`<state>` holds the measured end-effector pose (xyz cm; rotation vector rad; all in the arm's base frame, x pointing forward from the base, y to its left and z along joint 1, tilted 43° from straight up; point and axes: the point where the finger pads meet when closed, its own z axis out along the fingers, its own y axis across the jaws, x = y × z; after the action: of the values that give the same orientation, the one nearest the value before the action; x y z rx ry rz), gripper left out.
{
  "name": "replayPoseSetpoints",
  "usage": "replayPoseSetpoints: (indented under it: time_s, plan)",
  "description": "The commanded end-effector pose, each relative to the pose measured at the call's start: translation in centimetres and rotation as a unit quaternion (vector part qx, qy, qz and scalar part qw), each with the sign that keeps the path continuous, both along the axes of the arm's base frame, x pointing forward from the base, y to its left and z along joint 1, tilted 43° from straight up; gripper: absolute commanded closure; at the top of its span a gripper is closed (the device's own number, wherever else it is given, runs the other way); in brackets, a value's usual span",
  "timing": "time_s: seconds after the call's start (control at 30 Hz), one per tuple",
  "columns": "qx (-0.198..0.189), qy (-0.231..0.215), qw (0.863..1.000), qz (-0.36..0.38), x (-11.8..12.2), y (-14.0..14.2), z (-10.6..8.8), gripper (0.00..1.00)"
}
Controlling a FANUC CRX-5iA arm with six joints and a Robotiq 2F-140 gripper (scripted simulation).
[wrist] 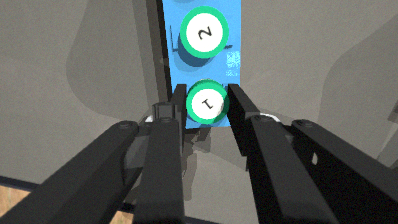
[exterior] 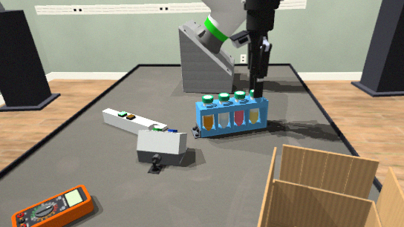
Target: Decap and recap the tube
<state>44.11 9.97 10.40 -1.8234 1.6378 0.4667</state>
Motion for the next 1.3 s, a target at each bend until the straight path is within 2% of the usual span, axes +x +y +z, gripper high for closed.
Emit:
replayPoseSetpoints:
  time_s: [0.0,0.27,0.3,0.73,1.27]
  plan:
    - [0.004,0.024,0.999,-0.028,0.0,-0.1,0.0,0.70]
    - [0.012,0.060,0.996,-0.068,0.0,-0.1,0.0,0.70]
    - [0.012,0.060,0.996,-0.068,0.0,-0.1,0.1,0.59]
    - [0.012,0.060,0.996,-0.068,0.0,-0.3,0.3,0.59]
    - [0.012,0.060,0.996,-0.068,-0.6,-3.1,3.4,0.59]
